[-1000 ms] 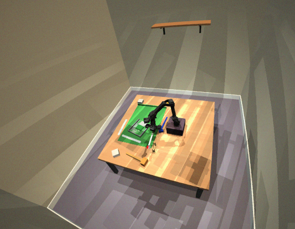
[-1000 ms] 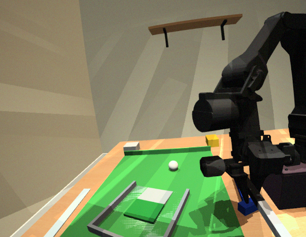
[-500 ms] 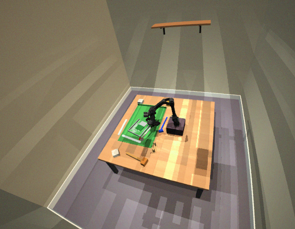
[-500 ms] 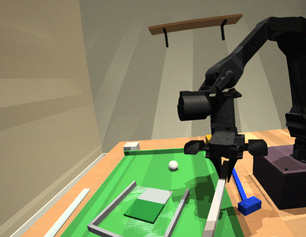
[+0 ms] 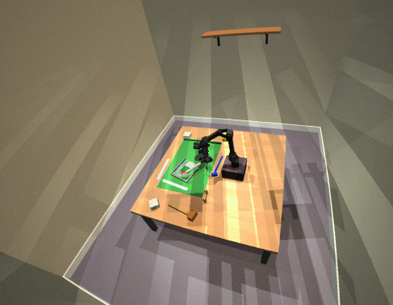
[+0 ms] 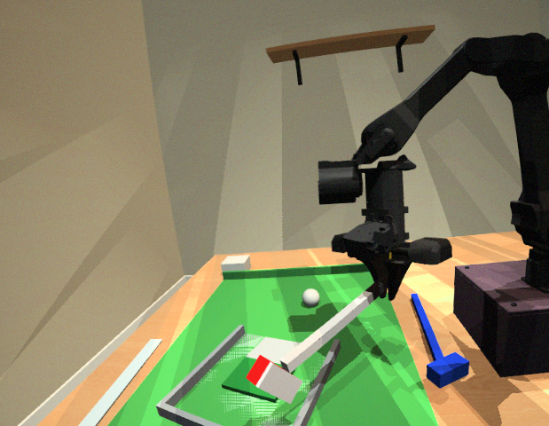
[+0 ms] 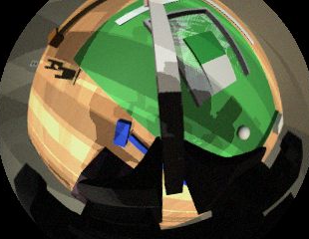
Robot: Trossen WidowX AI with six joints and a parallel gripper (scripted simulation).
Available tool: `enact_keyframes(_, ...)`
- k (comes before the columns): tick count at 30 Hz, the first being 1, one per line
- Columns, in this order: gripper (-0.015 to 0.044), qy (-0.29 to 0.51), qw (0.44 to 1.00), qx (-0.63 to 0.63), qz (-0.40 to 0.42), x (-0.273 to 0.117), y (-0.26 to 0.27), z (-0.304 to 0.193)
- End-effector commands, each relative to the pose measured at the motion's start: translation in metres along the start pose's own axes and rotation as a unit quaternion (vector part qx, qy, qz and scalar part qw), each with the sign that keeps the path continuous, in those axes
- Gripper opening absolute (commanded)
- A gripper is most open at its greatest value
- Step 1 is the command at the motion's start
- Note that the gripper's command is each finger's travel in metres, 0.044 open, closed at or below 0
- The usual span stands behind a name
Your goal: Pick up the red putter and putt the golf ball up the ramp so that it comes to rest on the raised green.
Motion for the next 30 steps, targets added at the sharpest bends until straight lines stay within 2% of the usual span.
enact_keyframes(1, 0.0, 0.001, 0.999, 0.05, -0.01, -0.006, -0.012, -0.014)
enact_keyframes(15, 0.0, 0.017, 0.973, 0.228, -0.034, -0.023, -0.045, -0.074)
enact_keyframes(30, 0.0, 0.036, 0.911, 0.408, -0.052, -0.039, -0.061, -0.146)
Point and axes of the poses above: the point midway between the two fingers, 35 mm back from their tips, its own x axis out along the fingers, its own y axis across the jaws, z = x × y, the point moved 8 cm from there along -x, back along the fingers, and after that the axes turned 5 degrees about -x, right-handed, at the moved point
